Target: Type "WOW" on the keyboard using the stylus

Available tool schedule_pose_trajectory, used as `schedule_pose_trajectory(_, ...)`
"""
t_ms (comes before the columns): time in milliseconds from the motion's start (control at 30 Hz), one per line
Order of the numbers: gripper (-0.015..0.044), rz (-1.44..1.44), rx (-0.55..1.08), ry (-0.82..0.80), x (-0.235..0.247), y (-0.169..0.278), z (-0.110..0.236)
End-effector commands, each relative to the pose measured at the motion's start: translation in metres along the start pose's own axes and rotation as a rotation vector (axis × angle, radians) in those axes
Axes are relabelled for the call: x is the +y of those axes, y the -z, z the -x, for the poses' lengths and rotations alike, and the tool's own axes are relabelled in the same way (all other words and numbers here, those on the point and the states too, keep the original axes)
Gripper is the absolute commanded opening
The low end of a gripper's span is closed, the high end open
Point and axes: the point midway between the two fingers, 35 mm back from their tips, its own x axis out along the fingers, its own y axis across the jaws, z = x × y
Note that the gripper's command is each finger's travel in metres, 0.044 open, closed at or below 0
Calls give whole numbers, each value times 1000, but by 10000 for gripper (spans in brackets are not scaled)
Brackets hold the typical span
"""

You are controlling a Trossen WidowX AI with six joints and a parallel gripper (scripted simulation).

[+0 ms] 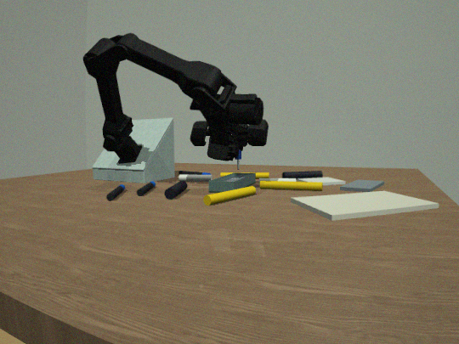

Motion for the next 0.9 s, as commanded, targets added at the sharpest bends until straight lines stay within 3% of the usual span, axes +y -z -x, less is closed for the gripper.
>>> schedule_pose_trajectory(0,0,3,3,8,-1,-6,-7)
schedule_pose_trajectory(733,0,3,3,8,-1,-6,-7)
schedule_pose_trajectory(833,79,3,3,8,2,-7,-8)
schedule_pose_trajectory(867,81,3,3,8,3,-7,-8)
